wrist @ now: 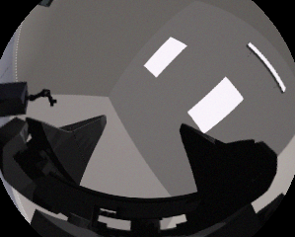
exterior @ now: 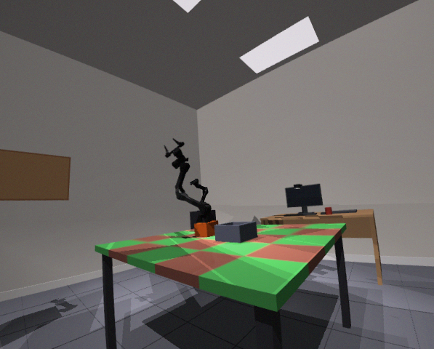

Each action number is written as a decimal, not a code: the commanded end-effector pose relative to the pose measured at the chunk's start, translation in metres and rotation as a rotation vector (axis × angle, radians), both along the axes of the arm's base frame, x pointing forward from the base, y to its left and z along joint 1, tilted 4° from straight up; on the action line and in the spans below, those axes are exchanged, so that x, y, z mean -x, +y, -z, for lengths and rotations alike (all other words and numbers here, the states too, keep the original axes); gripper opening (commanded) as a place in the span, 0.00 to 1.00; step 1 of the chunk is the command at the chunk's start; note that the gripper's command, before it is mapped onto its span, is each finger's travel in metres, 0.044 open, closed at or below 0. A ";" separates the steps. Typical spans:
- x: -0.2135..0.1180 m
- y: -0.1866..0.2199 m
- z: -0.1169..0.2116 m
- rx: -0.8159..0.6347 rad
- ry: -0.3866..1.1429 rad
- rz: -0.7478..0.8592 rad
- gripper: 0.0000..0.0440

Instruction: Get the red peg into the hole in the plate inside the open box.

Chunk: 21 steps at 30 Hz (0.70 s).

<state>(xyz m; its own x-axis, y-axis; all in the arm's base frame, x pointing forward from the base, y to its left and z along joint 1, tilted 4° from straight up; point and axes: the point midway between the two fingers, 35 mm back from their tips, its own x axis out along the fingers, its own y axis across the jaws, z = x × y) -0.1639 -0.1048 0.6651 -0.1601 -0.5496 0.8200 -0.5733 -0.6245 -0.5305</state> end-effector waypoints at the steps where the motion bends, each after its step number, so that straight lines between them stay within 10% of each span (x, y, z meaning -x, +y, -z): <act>1: -0.037 0.011 -0.007 0.025 0.138 0.080 1.00; 21: -0.204 0.040 0.002 0.174 0.748 0.377 1.00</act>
<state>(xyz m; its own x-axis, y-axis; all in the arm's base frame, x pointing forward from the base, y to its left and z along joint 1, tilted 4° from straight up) 0.0085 -0.0690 0.6703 0.2313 -0.4418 0.8668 -0.9133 -0.4056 0.0370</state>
